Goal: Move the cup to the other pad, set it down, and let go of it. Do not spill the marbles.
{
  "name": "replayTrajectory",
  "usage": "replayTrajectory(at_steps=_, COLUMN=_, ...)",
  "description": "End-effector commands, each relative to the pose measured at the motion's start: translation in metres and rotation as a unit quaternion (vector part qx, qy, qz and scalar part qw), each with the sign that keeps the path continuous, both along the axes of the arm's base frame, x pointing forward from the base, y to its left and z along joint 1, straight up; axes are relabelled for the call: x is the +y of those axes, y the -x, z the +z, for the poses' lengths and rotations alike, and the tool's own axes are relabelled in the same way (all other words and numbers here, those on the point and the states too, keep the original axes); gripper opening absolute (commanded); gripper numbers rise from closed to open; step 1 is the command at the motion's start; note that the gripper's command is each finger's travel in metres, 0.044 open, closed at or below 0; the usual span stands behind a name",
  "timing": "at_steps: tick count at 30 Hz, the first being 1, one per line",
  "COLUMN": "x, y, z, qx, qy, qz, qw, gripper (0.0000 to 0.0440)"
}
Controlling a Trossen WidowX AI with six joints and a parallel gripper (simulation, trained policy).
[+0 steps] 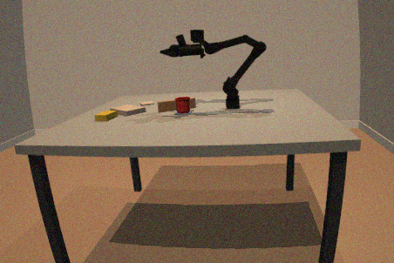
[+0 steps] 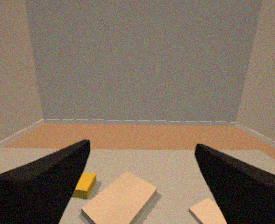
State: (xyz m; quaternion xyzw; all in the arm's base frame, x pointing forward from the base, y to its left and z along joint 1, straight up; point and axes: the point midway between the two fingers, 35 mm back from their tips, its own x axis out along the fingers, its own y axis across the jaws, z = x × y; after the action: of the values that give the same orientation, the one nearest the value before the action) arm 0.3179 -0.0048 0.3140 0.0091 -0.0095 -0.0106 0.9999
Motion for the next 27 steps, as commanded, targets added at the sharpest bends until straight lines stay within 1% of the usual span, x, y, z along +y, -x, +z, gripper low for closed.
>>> replayTrajectory(at_steps=1, x=0.001, y=0.000, z=0.000, qx=0.001, qy=0.000, qz=0.002, qw=1.000, gripper=0.0374)
replayTrajectory(at_steps=12, x=0.010, y=0.004, z=-0.002, qx=0.037, qy=-0.010, qz=0.022, qw=0.999, gripper=0.0086)
replayTrajectory(at_steps=13, x=0.011, y=0.004, z=-0.002, qx=0.042, qy=-0.012, qz=0.023, qw=0.999, gripper=0.0064)
replayTrajectory(at_steps=14, x=0.012, y=0.004, z=-0.003, qx=0.047, qy=-0.015, qz=0.025, qw=0.998, gripper=0.0052)
replayTrajectory(at_steps=17, x=0.016, y=0.004, z=-0.004, qx=0.062, qy=-0.025, qz=0.031, qw=0.997, gripper=0.0058)
replayTrajectory(at_steps=22, x=0.023, y=0.003, z=-0.003, qx=0.087, qy=-0.046, qz=0.041, qw=0.994, gripper=0.0093)
replayTrajectory(at_steps=27, x=0.030, y=0.003, z=-0.004, qx=0.116, qy=-0.069, qz=0.051, qw=0.990, gripper=0.0097)
